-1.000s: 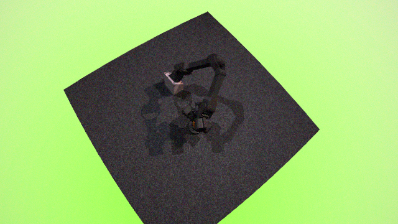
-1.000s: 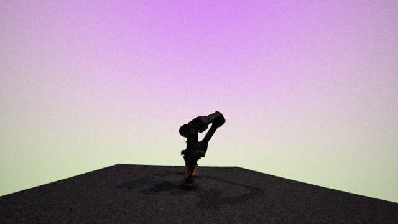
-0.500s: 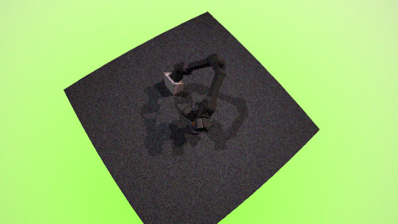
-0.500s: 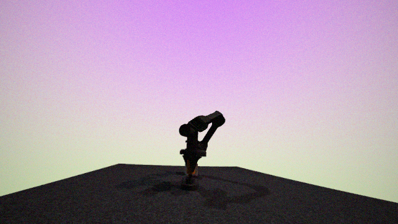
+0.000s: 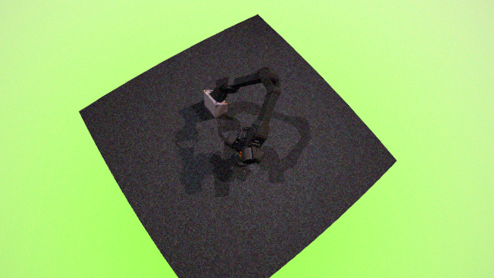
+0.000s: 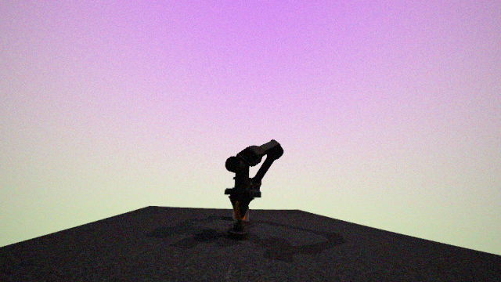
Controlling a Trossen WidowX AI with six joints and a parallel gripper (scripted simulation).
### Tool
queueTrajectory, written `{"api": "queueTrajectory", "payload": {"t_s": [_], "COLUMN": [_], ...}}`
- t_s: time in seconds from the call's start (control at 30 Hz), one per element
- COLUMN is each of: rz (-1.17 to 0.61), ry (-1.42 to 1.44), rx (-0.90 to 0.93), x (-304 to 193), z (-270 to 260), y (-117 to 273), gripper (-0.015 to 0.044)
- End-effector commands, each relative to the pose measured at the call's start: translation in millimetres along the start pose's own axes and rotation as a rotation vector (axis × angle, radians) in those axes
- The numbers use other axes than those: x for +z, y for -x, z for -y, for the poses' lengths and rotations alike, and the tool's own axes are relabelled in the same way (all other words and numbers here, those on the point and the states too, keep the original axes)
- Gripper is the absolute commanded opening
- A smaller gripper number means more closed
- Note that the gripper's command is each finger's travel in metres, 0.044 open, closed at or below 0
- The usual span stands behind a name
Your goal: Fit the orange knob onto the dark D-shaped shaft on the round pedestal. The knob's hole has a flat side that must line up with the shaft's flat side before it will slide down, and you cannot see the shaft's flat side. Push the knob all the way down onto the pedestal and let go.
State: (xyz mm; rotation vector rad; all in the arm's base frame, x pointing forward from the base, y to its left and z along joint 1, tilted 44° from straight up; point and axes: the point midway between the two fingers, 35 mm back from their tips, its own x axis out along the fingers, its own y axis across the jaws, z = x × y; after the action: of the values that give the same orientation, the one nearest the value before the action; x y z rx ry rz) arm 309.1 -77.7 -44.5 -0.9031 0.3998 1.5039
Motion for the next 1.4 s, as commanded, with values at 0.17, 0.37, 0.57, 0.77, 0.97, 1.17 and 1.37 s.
{"api": "queueTrajectory", "payload": {"t_s": [0.17,0.37,0.57,0.77,0.97,1.17,1.37], "rz": [-0.003,-0.003,-0.003,-0.003,-0.002,-0.003,-0.003], "ry": [0.005,0.005,0.005,0.005,0.005,0.005,0.093], "rx": [0.0,0.0,0.0,0.0,0.0,0.0,0.0], "x": [1.1,1.1,0.4,0.4,1.0,1.5,1.5], "z": [-0.6,0.1,-0.7,-1.7,-2.0,-1.9,-1.2], "y": [1.6,-0.7,-1.6,-2.1,-2.7,1.5,3.2], "gripper": [0.0,0.0,0.0,0.0,0.0,0.0,0.0]}}
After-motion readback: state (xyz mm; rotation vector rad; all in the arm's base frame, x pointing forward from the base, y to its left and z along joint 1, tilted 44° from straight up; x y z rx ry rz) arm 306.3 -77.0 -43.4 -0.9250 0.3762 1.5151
